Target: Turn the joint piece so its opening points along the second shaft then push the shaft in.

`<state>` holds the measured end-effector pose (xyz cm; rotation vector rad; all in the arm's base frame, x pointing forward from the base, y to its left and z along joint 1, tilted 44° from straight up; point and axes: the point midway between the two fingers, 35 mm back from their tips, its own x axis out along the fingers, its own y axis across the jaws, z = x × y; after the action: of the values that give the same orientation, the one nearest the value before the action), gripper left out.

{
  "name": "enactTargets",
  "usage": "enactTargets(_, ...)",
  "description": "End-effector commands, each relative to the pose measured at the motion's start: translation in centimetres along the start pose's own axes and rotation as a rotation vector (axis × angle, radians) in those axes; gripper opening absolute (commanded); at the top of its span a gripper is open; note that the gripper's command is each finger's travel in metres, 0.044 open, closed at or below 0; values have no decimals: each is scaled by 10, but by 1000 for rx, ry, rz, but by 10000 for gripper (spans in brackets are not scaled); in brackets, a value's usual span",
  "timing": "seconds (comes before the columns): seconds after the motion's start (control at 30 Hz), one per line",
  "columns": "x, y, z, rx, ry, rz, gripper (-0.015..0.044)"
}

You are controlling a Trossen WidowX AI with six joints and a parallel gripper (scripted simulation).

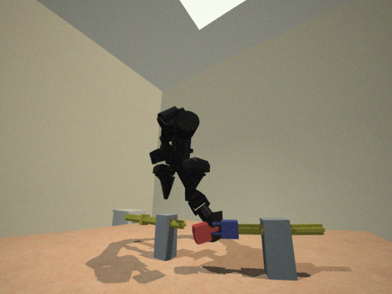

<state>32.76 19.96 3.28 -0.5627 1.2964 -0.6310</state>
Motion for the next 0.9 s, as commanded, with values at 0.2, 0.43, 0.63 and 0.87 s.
enactTargets(0.2, 6, 0, -1, 283, -25, -11, 440)
enactTargets(0.43, 10, 1, -1, 487, -43, -14, 440)
enactTargets(0.63, 12, 1, -2, 617, -55, -14, 440)
enactTargets(0.87, 23, 2, -1, 617, -55, -14, 440)
